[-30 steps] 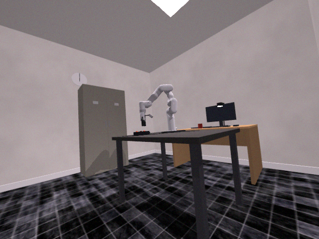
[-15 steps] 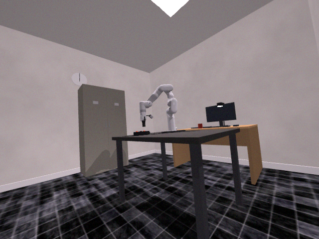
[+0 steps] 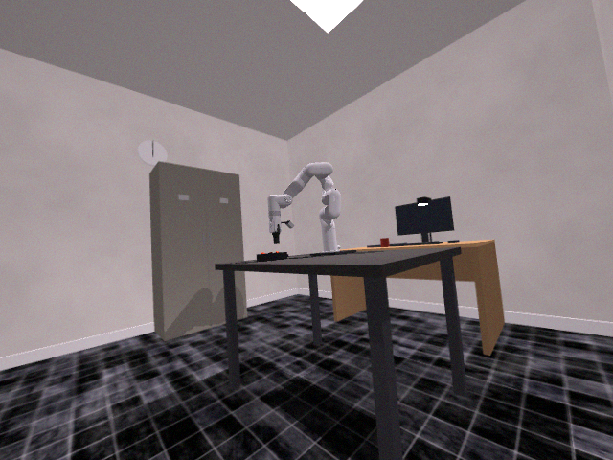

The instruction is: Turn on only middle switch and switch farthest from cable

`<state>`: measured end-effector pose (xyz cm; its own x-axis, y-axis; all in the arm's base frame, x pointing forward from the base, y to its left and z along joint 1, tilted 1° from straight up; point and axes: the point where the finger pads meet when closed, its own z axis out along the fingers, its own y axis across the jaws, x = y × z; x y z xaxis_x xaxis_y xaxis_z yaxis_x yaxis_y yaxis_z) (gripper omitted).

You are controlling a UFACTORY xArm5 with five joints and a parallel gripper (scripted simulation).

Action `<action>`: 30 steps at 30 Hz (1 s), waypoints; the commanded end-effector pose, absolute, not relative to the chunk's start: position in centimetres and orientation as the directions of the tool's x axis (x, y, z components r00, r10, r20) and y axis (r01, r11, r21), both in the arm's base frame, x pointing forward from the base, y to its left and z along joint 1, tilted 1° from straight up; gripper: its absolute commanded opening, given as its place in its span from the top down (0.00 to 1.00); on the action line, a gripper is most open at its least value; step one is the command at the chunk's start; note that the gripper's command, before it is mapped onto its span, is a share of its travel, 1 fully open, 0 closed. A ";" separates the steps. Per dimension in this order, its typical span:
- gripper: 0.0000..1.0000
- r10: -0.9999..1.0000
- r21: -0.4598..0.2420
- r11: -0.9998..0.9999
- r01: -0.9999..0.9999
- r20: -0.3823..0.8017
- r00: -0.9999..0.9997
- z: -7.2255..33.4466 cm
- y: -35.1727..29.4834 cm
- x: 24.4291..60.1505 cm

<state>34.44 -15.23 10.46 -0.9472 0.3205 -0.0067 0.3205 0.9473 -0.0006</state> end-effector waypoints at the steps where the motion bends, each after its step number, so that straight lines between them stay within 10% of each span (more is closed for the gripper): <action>1: 1.00 0.320 -0.001 0.947 0.320 -0.010 -0.947 10.6 -15.3 34.5; 30: 1.00 0.320 -0.001 0.947 0.320 -0.010 -0.947 9.2 -15.3 34.5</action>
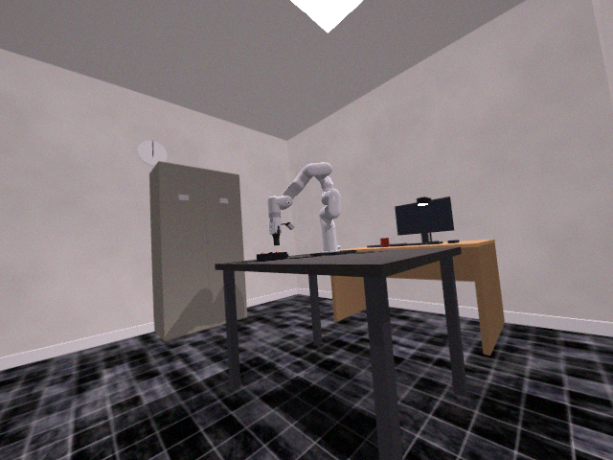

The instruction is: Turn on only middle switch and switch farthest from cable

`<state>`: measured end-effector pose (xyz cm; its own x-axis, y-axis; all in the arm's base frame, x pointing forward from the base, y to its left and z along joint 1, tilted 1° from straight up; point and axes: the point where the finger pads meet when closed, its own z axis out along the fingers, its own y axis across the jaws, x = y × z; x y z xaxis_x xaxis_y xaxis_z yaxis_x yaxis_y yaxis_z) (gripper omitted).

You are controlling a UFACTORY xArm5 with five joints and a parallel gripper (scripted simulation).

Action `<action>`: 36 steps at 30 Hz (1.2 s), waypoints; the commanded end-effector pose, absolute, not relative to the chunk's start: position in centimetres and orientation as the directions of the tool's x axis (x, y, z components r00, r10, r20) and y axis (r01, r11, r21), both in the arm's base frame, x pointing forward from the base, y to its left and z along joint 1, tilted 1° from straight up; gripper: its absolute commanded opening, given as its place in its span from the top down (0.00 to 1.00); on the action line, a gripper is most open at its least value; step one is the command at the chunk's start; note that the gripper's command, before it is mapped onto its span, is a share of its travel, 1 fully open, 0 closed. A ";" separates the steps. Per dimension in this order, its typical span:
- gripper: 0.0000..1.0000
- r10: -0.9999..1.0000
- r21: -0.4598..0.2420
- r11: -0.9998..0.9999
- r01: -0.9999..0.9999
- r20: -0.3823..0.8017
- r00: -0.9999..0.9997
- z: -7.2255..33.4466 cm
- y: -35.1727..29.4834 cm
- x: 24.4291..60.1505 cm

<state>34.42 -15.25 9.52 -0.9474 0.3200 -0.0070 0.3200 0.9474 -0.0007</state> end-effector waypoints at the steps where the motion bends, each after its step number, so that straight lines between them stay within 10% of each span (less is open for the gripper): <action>1: 1.00 0.320 -0.001 0.947 0.320 -0.010 -0.947 9.1 -15.3 34.5; 36: 1.00 0.320 -0.001 0.947 0.320 -0.010 -0.947 6.2 -15.4 34.5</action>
